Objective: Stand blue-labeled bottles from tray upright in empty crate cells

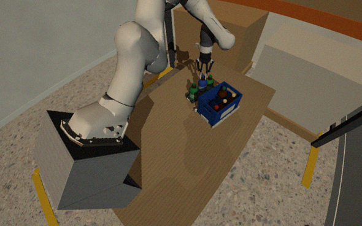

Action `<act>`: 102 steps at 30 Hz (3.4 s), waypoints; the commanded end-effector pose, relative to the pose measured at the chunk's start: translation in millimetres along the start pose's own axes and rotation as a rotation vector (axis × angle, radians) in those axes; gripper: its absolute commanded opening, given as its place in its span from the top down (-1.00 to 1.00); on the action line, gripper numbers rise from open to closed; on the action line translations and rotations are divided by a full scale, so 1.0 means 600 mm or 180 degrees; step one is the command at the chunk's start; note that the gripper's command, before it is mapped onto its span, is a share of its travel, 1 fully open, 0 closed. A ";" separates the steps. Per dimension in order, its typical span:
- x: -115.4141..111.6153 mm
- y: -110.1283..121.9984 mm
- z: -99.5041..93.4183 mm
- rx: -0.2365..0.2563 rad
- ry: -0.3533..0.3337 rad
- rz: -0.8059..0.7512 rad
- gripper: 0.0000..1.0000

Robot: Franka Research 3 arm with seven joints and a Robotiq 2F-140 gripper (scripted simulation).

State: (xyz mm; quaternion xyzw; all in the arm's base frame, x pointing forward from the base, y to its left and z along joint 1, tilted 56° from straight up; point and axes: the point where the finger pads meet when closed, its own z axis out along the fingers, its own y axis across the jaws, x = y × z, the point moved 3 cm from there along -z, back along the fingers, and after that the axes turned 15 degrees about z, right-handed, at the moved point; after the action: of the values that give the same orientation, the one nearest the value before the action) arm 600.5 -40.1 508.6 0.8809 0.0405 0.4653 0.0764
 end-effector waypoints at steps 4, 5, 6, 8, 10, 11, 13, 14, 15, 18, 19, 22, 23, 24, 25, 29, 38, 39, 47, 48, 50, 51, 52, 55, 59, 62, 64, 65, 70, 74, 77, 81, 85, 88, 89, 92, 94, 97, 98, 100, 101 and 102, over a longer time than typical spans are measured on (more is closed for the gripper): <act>-0.001 -0.002 -0.008 0.0010 -0.0011 -0.0020 1.00; -0.001 -0.002 -0.009 0.0010 -0.0011 -0.0020 1.00; -0.001 -0.002 -0.011 0.0010 -0.0011 -0.0020 1.00; -0.001 -0.003 -0.012 0.0010 -0.0011 -0.0020 1.00; -0.001 -0.003 -0.014 0.0010 -0.0011 -0.0020 1.00; -0.002 -0.003 -0.015 0.0010 -0.0011 -0.0020 1.00; -0.002 -0.003 -0.018 0.0010 -0.0011 -0.0020 1.00; -0.002 -0.003 -0.020 0.0010 -0.0011 -0.0020 1.00; -0.002 -0.003 -0.022 0.0010 -0.0011 -0.0020 1.00; -0.002 -0.004 -0.028 0.0010 -0.0011 -0.0020 1.00; -0.002 -0.004 -0.030 0.0010 -0.0011 -0.0020 1.00; -0.002 -0.004 -0.036 0.0010 -0.0011 -0.0020 1.00; -0.002 -0.004 -0.038 0.0010 -0.0011 -0.0020 1.00; -0.002 -0.004 -0.040 0.0010 -0.0011 -0.0020 1.00; -0.002 -0.004 -0.040 0.0010 -0.0011 -0.0020 1.00; -0.003 -0.005 -0.046 0.0010 -0.0011 -0.0020 1.00; -0.003 -0.006 -0.062 0.0010 -0.0011 -0.0020 1.00; -0.003 -0.006 -0.063 0.0010 -0.0011 -0.0020 1.00; -0.003 -0.006 -0.069 0.0010 -0.0011 -0.0020 1.00; -0.003 -0.006 -0.070 0.0010 -0.0011 -0.0020 1.00; -0.003 -0.006 -0.070 0.0010 -0.0011 -0.0020 1.00; -0.004 -0.006 -0.071 0.0010 -0.0011 -0.0020 1.00; -0.004 -0.006 -0.071 0.0010 -0.0011 -0.0020 1.00; -0.004 -0.006 -0.072 0.0010 -0.0011 -0.0020 1.00; -0.004 -0.006 -0.072 0.0010 -0.0011 -0.0020 1.00; -0.004 -0.006 -0.072 0.0010 -0.0011 -0.0020 1.00; -0.004 -0.006 -0.072 0.0010 -0.0011 -0.0020 1.00; -0.004 -0.006 -0.072 0.0010 -0.0011 -0.0020 1.00; -0.004 -0.006 -0.072 0.0010 -0.0011 -0.0020 1.00; -0.004 -0.006 -0.072 0.0010 -0.0011 -0.0020 1.00; -0.004 -0.006 -0.072 0.0010 -0.0011 -0.0020 1.00; -0.004 -0.006 -0.072 0.0010 -0.0011 -0.0020 1.00; -0.004 -0.006 -0.072 0.0010 -0.0011 -0.0020 1.00; -0.004 -0.006 -0.072 0.0010 -0.0011 -0.0020 1.00; -0.004 -0.006 -0.072 0.0010 -0.0011 -0.0020 1.00; -0.004 -0.006 -0.072 0.0010 -0.0011 -0.0020 1.00; -0.004 -0.006 -0.072 0.0010 -0.0011 -0.0020 1.00; -0.004 -0.006 -0.072 0.0010 -0.0011 -0.0020 1.00; -0.004 -0.006 -0.072 0.0010 -0.0011 -0.0020 1.00; -0.004 -0.006 -0.072 0.0010 -0.0011 -0.0020 1.00; -0.004 -0.006 -0.072 0.0010 -0.0011 -0.0020 1.00; -0.004 -0.006 -0.073 0.0010 -0.0011 -0.0020 1.00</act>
State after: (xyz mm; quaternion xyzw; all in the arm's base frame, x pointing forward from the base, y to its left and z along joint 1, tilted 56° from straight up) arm 565.4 -33.7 529.7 0.8811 0.0410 0.4649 0.0764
